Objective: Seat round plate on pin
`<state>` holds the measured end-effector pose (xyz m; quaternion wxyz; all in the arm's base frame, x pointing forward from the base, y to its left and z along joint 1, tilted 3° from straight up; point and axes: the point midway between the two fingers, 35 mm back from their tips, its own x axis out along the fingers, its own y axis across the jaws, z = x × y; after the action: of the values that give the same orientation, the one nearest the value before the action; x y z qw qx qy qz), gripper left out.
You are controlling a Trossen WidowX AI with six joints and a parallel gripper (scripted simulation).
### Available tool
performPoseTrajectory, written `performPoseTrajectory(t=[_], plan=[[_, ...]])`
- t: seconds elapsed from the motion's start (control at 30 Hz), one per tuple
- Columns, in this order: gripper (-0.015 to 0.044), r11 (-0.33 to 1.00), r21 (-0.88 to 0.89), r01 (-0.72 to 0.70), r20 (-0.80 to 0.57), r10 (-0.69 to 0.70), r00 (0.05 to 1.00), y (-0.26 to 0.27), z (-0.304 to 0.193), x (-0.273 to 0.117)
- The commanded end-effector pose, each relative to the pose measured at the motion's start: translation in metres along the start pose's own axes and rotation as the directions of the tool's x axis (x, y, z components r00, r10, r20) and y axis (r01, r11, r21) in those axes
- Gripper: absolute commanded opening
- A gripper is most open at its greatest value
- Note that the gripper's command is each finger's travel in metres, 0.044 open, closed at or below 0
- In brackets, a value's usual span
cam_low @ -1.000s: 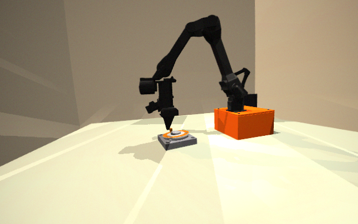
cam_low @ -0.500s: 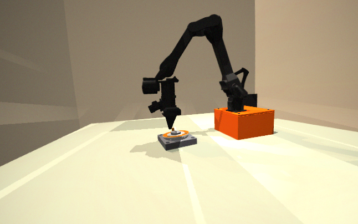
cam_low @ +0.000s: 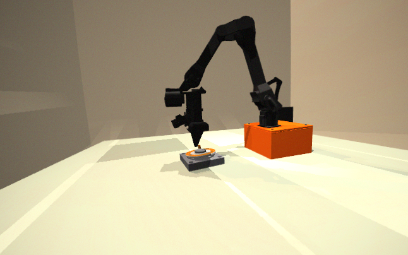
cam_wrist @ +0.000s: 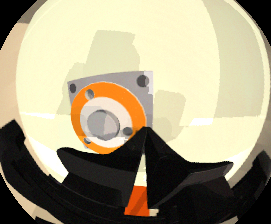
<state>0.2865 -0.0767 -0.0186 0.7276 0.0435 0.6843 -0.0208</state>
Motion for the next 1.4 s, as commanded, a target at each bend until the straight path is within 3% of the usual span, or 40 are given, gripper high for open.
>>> performPoseTrajectory(t=[0.0,1.37], plan=[[0.0,1.0,-0.004,-0.002,-0.013,0.002,1.0,0.001,-0.008,0.001],[0.0,1.0,-0.004,-0.004,-0.016,0.004,1.0,0.021,-0.047,-0.004]])
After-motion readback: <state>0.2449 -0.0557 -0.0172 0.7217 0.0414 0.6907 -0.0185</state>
